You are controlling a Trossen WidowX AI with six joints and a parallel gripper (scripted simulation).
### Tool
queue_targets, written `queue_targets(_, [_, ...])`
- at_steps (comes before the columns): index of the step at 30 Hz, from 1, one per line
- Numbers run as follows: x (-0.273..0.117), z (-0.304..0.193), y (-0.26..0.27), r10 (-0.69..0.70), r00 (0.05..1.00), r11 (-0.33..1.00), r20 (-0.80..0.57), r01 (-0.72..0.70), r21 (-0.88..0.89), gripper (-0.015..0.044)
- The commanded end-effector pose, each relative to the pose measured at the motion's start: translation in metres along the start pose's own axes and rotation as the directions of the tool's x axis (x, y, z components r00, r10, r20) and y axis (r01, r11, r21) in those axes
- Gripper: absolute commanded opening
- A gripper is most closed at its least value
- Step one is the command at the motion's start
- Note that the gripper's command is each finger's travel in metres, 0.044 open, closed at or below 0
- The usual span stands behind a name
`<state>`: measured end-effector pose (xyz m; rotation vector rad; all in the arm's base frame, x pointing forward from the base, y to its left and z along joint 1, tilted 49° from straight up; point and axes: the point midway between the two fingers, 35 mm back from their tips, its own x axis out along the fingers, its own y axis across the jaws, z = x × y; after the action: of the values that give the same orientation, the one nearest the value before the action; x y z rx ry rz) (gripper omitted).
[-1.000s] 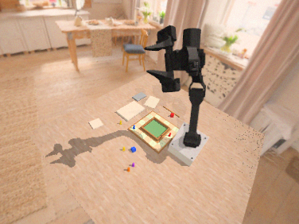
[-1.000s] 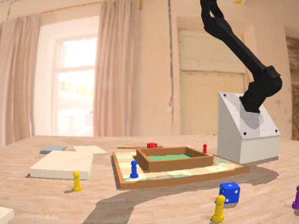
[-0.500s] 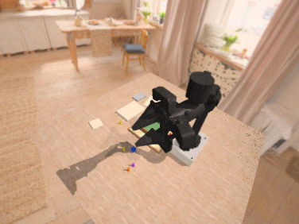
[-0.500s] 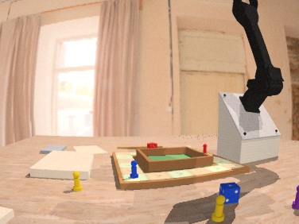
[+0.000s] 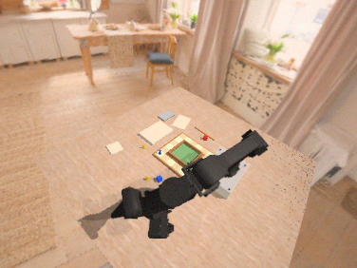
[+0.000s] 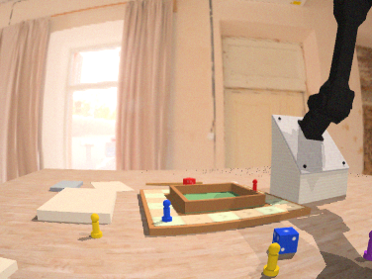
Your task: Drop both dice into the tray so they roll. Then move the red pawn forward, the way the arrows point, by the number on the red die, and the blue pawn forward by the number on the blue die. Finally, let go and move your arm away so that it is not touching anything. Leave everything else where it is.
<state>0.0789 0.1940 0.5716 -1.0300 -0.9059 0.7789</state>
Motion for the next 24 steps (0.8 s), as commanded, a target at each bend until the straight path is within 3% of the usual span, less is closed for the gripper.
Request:
queue_targets(1, [0.041,-0.025,0.037,0.092,0.991,0.994,-0.102,-0.097,-0.055,0.0275])
queue_targets(8, [0.096,-0.082,0.102,0.27,0.931,0.955,-0.244,-0.292,-0.056,0.0275])
queue_targets(14, [0.116,-0.153,0.154,0.407,0.832,0.895,-0.377,-0.445,-0.015,0.0275])
queue_targets(24, [0.114,-0.283,0.251,0.634,0.601,0.755,-0.487,-0.616,0.223,0.0275])
